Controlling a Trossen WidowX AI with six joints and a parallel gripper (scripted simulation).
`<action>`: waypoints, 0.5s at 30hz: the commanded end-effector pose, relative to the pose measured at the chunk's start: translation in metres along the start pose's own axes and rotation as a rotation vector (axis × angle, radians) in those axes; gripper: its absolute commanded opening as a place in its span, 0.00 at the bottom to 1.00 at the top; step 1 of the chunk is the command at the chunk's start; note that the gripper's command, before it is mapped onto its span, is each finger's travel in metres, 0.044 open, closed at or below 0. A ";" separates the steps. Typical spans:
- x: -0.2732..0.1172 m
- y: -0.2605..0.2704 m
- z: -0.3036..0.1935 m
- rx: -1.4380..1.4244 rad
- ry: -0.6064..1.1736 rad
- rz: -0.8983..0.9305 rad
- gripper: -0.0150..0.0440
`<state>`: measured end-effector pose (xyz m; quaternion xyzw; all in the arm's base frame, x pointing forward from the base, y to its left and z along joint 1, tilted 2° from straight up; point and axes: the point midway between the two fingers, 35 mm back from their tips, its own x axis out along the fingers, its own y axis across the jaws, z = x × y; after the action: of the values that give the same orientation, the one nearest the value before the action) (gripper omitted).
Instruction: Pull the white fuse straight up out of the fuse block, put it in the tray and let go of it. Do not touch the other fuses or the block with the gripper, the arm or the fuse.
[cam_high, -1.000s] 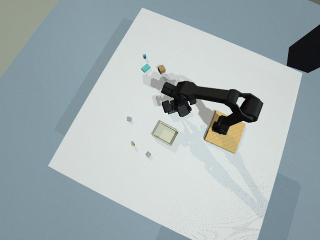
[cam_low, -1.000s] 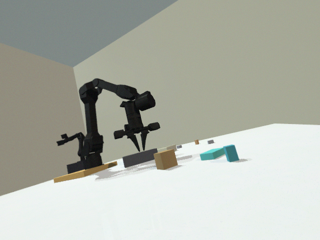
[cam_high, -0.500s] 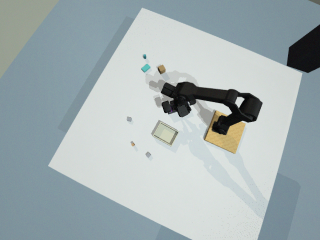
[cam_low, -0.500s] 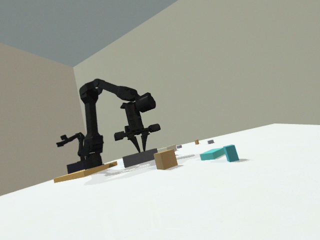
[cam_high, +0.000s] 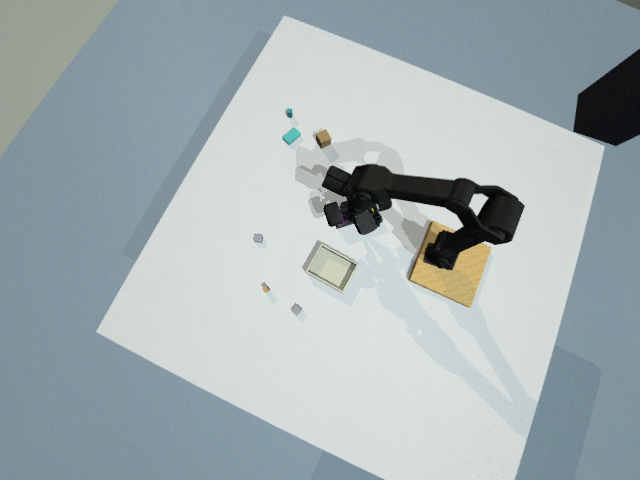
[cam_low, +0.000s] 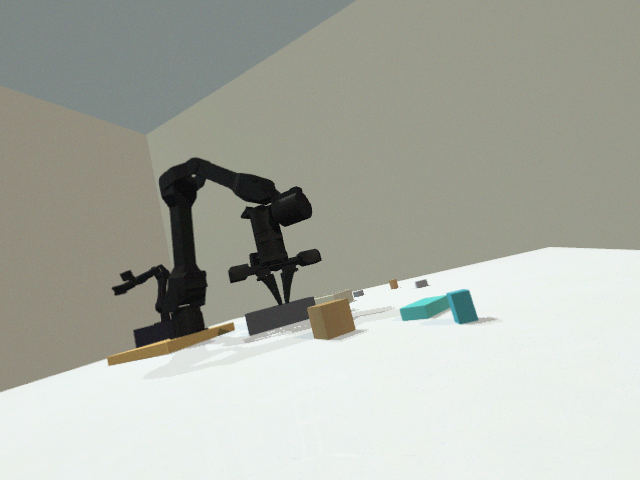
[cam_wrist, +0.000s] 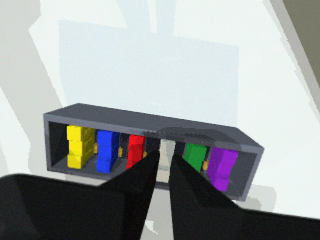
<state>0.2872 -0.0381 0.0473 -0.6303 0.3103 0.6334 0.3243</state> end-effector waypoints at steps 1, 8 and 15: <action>0.000 0.000 0.000 0.000 0.000 0.000 0.25; -0.002 0.000 0.000 0.000 0.001 0.000 0.25; -0.006 0.000 0.000 0.000 0.001 0.000 0.25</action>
<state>0.2872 -0.0381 0.0507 -0.6294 0.3106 0.6343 0.3240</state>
